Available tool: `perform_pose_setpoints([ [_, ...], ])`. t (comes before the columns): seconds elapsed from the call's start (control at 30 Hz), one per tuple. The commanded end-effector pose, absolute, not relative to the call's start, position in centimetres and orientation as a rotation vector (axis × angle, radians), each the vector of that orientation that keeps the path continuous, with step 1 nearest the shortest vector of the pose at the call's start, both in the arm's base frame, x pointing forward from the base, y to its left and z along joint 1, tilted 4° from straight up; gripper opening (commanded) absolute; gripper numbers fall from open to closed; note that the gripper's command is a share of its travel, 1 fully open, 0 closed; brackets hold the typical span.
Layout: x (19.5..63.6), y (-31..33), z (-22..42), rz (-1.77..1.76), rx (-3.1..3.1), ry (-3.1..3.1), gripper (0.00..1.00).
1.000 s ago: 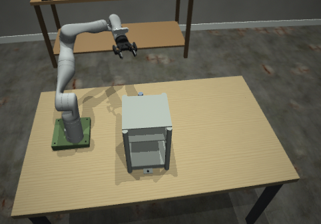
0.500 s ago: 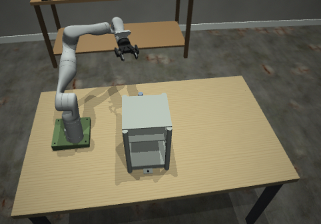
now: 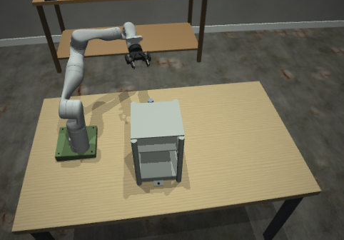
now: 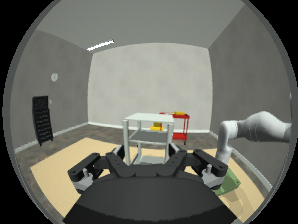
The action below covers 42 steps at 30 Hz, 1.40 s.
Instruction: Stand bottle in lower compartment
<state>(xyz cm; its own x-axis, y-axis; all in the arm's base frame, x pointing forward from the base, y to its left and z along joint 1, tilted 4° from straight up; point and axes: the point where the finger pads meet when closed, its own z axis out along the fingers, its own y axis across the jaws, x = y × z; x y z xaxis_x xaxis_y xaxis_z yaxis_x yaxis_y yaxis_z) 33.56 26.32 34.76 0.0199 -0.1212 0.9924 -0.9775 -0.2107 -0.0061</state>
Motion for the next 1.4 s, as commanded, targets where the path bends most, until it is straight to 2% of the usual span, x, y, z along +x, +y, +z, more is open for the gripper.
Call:
perform_pose_setpoints([
  [0.0, 34.1, 25.9, 34.0, 1.295, 1.435, -1.197, 0.81],
  [1.37, 35.9, 23.9, 30.6, 1.278, 1.332, -1.228, 0.81],
])
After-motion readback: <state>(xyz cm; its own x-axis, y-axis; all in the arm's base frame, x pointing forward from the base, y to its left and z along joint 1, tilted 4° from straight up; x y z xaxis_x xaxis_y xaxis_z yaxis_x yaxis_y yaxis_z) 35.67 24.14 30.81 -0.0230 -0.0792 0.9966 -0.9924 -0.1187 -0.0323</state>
